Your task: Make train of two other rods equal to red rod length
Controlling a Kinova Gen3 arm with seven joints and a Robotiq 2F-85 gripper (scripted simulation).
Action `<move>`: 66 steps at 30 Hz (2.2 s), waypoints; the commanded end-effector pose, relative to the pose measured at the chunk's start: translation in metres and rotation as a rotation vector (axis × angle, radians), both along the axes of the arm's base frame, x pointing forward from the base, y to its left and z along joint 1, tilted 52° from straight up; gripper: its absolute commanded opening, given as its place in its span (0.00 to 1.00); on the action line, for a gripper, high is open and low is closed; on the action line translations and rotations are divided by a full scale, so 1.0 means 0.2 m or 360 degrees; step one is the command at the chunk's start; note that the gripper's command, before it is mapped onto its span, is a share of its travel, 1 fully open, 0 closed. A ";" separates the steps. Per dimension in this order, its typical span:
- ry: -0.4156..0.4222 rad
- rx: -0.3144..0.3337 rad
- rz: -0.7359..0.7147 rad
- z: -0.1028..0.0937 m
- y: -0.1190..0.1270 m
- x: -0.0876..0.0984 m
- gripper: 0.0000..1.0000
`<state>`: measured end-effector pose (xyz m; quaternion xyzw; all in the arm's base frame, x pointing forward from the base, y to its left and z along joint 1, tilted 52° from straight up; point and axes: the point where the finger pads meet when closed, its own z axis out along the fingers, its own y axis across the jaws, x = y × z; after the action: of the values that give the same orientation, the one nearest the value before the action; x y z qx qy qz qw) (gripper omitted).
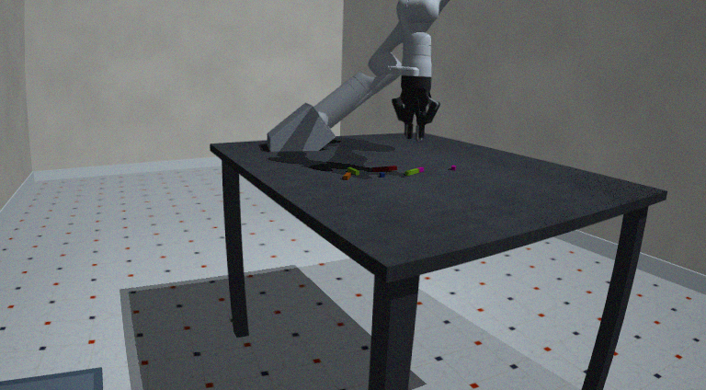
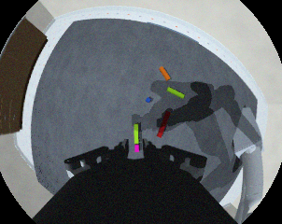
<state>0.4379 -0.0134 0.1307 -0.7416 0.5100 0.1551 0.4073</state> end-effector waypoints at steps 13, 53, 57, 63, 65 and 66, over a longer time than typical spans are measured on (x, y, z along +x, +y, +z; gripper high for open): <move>0.0002 -0.0010 -0.0007 0.01 -0.03 0.00 1.00; 0.0003 -0.0011 -0.0007 0.28 -0.37 -0.09 1.00; 0.0003 -0.0011 -0.0007 0.28 -0.37 -0.09 1.00; 0.0003 -0.0011 -0.0007 0.28 -0.37 -0.09 1.00; 0.0003 -0.0011 -0.0007 0.28 -0.37 -0.09 1.00; 0.0003 -0.0011 -0.0007 0.28 -0.37 -0.09 1.00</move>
<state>0.4223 -0.0824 0.1860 -0.7417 0.5103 0.1541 0.4070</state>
